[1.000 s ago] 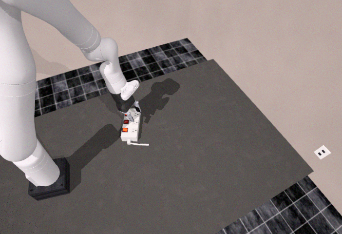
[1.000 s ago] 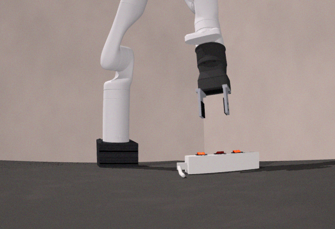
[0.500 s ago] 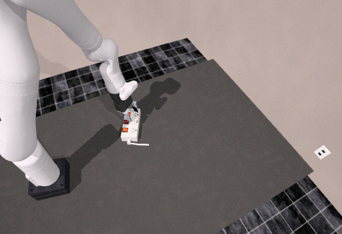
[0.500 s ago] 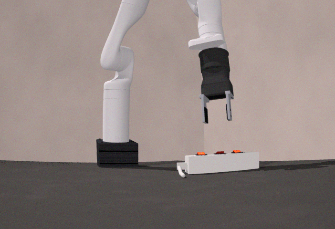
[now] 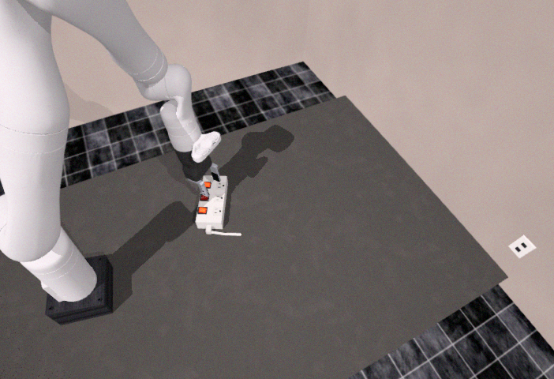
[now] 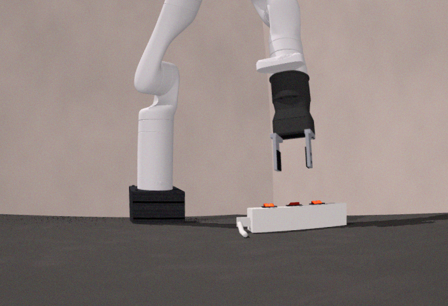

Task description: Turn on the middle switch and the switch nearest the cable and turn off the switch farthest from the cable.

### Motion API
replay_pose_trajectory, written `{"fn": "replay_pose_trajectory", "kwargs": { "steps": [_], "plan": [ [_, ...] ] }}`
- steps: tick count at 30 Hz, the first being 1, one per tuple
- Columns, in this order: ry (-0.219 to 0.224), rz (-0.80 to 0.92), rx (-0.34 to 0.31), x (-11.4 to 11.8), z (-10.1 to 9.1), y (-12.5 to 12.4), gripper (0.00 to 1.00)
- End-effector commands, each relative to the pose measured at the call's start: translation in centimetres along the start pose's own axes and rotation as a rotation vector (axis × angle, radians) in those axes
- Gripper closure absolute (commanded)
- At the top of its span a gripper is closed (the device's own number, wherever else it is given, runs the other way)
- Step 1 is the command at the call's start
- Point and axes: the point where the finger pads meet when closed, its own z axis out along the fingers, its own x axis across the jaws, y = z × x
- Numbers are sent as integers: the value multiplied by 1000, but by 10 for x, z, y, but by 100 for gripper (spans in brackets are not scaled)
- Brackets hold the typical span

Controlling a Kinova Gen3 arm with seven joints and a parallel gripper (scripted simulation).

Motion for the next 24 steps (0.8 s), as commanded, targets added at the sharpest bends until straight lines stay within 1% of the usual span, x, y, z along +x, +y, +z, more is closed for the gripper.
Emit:
{"fn": "replay_pose_trajectory", "kwargs": {
  "steps": [1, 9, 10, 16, 17, 22, 23, 24],
  "plan": [
    [8, 2, -15, -1, 5, 9, 0],
    [8, 2, -15, -1, 5, 9, 0],
    [14, 4, -27, -1, 9, 17, 0],
    [14, 4, -27, -1, 9, 17, 0],
    [20, 7, -38, -1, 12, 23, 0],
    [20, 7, -38, -1, 12, 23, 0],
    [24, 8, -46, -1, 15, 28, 0],
    [24, 8, -46, -1, 15, 28, 0]
  ]
}}
